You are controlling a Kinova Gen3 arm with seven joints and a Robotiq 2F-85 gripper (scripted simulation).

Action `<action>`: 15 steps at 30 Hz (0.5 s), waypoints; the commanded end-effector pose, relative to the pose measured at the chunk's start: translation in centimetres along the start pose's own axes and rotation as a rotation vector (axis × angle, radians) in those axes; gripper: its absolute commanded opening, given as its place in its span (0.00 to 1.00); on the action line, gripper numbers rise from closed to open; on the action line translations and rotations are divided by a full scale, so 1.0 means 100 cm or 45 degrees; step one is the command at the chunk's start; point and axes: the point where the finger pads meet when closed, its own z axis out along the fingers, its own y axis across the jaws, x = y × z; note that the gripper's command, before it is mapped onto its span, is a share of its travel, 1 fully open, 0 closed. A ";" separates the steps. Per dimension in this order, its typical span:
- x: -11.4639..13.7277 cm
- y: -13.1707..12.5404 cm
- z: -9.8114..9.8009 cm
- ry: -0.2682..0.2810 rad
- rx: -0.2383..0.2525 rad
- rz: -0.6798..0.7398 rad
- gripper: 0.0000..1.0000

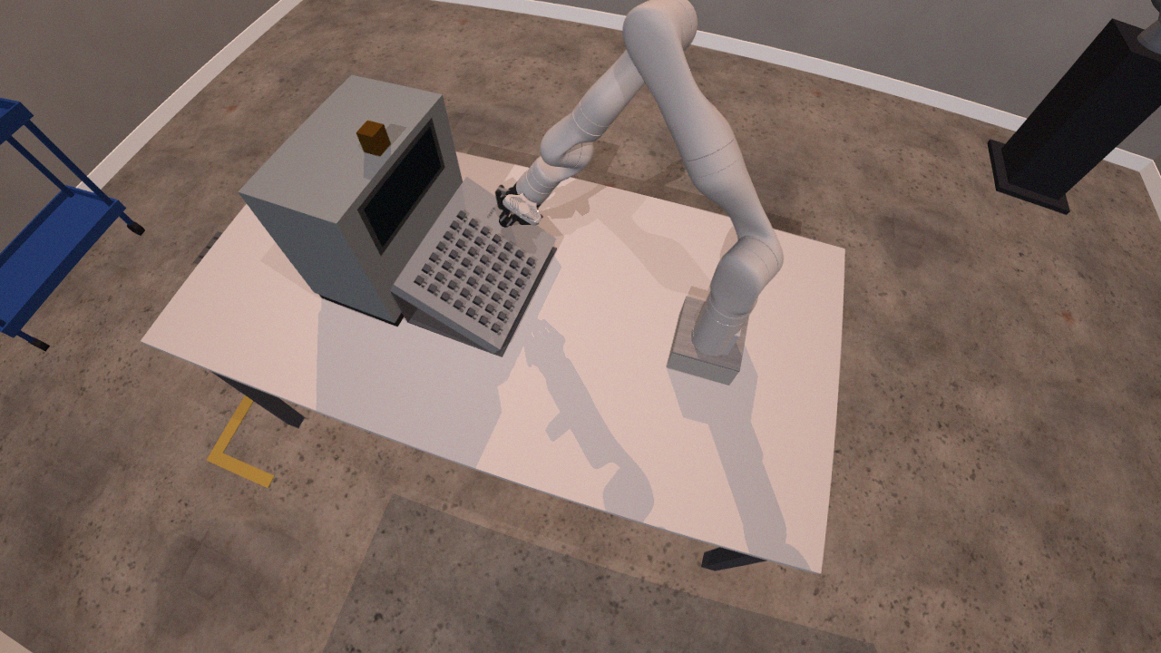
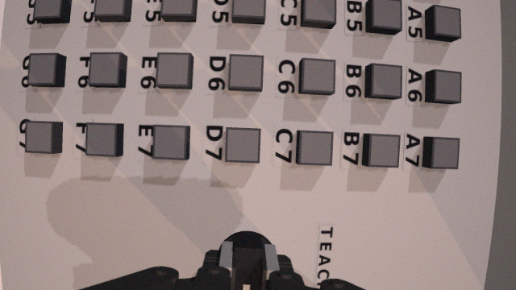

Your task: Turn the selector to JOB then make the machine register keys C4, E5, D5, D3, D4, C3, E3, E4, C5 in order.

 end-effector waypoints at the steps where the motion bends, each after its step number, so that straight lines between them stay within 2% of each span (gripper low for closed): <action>1: -0.001 0.000 0.000 -0.001 0.000 0.016 0.10; 8: -0.001 0.000 0.000 -0.001 0.000 0.016 0.10; 9: -0.001 0.000 0.000 -0.001 0.000 0.016 0.60; 15: -0.001 0.000 0.000 -0.001 0.000 0.016 0.60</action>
